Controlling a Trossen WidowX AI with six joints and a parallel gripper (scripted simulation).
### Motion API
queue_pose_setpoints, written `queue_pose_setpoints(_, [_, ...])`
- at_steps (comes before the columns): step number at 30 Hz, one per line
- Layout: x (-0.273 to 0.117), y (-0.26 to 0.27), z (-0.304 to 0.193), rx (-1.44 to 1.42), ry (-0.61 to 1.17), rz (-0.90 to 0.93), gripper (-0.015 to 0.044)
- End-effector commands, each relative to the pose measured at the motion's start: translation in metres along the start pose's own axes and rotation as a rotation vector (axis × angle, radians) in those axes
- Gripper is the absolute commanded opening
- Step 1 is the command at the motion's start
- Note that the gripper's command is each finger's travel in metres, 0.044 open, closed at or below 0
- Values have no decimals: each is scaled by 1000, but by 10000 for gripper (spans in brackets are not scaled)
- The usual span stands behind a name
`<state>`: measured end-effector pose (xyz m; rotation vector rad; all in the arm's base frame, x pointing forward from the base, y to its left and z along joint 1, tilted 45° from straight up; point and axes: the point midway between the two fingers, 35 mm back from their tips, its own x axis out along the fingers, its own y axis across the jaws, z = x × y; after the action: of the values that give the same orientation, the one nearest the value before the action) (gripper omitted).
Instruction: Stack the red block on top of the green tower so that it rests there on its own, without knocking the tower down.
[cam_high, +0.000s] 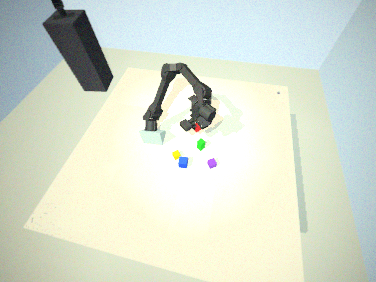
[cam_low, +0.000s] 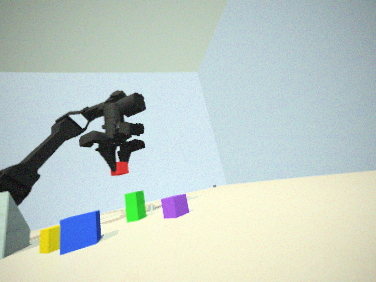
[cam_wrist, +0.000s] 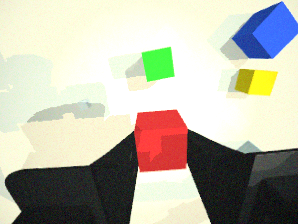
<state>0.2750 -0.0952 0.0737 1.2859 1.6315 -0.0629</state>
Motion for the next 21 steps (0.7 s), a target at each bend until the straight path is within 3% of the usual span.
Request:
queue_pose_setpoints(1, [0,-1,15,-9,-6,-3,0])
queue_pose_setpoints(8, [4,-4,46,-10,-7,-3,0])
queue_pose_setpoints(21, [28,-8,50,-11,-6,-2,0])
